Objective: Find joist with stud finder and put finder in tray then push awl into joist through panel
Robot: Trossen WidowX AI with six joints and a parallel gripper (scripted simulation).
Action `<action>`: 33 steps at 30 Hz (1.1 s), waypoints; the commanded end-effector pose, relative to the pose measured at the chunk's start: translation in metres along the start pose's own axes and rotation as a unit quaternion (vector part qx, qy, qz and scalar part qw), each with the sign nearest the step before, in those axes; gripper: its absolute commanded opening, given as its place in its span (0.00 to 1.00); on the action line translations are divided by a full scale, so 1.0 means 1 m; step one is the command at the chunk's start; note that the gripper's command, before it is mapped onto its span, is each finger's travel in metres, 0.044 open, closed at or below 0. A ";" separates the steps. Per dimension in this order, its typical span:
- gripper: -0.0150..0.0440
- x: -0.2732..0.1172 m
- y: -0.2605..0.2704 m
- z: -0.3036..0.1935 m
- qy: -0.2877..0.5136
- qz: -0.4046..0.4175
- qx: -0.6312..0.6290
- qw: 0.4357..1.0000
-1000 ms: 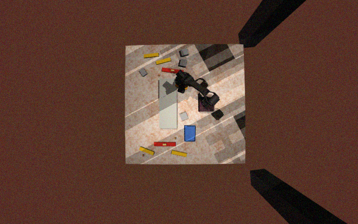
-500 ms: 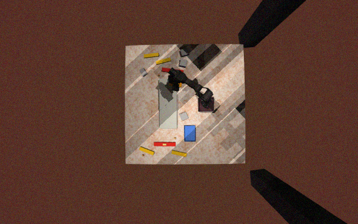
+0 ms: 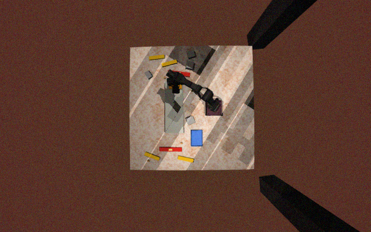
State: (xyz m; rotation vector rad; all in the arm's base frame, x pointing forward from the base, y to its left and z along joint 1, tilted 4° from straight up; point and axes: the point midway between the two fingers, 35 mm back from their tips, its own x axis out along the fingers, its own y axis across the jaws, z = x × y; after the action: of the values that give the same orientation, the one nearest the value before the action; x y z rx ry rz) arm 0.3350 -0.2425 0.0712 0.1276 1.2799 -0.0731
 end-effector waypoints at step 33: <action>0.25 0.064 0.000 -0.005 -0.001 0.005 -0.014 1.000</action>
State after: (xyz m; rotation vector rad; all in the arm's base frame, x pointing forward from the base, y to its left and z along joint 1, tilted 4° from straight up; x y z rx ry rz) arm 0.3484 -0.2414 0.0134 0.1085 1.2786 -0.0476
